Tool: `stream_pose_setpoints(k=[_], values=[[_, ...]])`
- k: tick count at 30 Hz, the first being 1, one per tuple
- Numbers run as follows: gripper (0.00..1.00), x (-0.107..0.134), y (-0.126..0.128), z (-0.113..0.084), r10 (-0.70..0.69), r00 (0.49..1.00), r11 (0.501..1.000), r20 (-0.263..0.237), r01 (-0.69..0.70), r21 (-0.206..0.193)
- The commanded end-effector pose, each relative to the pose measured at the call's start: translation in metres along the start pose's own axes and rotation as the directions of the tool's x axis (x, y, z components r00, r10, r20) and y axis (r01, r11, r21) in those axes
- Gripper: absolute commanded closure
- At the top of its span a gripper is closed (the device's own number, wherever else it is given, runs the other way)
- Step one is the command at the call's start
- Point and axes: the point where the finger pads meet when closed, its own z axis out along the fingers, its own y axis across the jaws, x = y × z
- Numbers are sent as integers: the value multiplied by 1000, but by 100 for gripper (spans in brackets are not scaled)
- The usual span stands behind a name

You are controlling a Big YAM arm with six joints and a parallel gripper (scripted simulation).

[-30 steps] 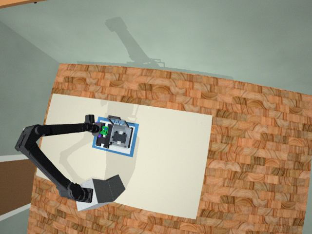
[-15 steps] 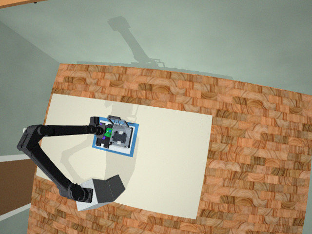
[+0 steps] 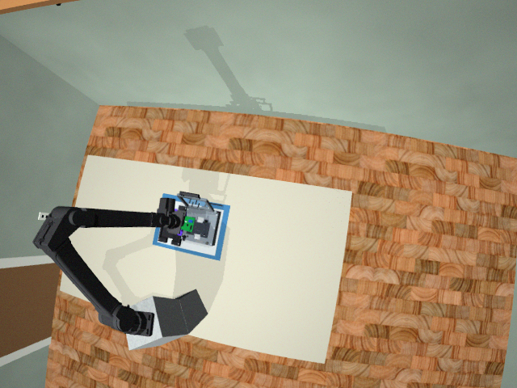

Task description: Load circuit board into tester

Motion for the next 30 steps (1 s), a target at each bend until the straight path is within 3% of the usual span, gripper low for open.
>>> stream_pose_setpoints(k=[1, 12, 19, 30], values=[[28, 12, 3, 0, -15, 1000, 1000, 2, 15, 4], [28, 43, 12, -2, -13, 1000, 1000, 2, 13, 0], [28, 52, 9, -6, -16, 1000, 1000, 2, 16, 12], [28, 65, 17, -4, -13, 1000, 1000, 1, 13, -1]])
